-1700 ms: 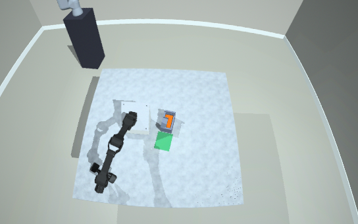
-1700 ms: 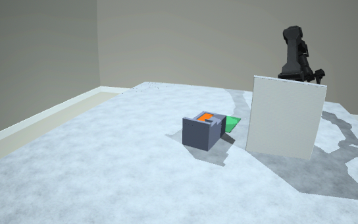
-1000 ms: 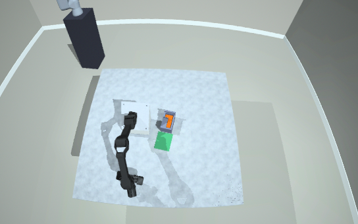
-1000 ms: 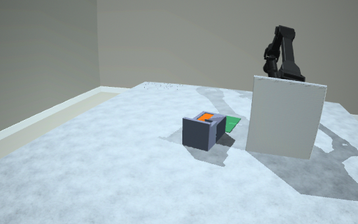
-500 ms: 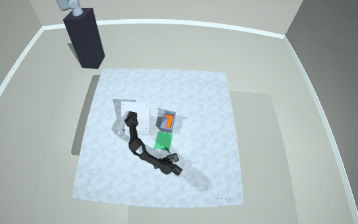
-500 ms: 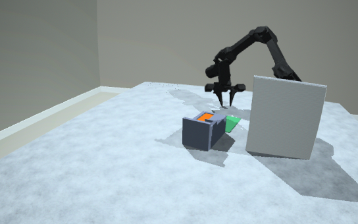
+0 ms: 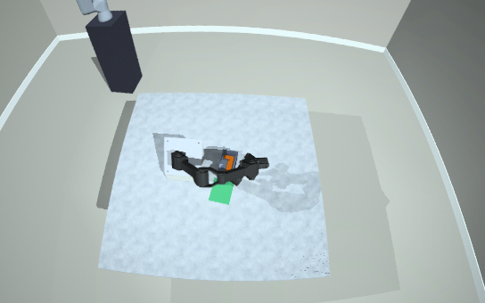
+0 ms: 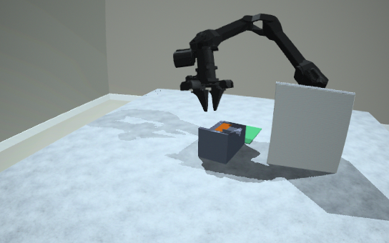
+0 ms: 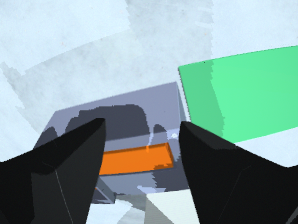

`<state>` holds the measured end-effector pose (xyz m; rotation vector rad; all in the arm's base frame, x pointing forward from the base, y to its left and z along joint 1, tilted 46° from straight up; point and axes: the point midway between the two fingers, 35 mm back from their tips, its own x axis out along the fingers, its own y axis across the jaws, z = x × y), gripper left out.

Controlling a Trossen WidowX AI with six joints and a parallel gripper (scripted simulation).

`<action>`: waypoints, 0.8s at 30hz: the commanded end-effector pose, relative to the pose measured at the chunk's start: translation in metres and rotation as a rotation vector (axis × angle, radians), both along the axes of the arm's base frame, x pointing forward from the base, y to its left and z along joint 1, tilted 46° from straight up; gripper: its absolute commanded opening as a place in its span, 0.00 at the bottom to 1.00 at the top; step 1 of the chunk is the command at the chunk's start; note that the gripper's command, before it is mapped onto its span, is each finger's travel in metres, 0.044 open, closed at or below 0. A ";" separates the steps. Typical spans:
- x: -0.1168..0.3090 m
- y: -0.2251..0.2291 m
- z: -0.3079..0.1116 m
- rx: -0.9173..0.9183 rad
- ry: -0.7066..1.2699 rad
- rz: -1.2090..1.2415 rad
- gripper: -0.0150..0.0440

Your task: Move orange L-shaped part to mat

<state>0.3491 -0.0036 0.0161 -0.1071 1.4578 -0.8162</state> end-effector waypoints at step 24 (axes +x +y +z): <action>-0.069 0.077 -0.121 -0.211 0.069 0.422 0.56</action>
